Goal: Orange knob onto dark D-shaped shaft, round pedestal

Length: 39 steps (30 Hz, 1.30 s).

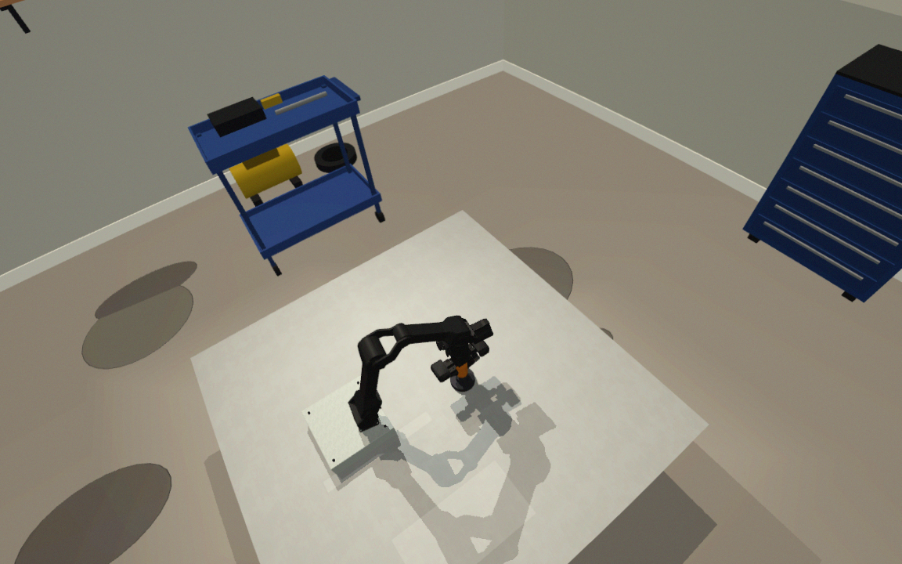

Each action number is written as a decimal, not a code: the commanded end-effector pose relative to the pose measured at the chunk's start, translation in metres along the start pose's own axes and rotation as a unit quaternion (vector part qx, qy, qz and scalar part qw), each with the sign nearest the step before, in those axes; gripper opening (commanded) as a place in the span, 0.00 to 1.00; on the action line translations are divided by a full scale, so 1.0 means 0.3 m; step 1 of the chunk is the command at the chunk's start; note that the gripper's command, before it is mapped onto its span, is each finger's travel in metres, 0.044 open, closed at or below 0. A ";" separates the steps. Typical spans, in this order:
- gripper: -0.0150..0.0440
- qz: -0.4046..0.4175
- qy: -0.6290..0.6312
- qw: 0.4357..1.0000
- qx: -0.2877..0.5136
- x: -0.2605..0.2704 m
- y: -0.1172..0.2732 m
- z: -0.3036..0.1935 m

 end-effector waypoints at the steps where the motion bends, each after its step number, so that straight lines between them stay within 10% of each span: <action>1: 0.25 -0.001 0.003 1.000 0.001 0.002 -0.004 0.000; 39: 0.25 -0.001 0.000 1.000 0.001 0.000 -0.012 -0.001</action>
Point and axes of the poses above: the point midway between the two fingers, 35 mm back from their tips, its own y axis back along the fingers, its own x axis across the jaws, z = x × y, the point moved 5 cm from there along y, back along the fingers, and after that the axes turned 3 degrees about -y, right-handed, at the moved point
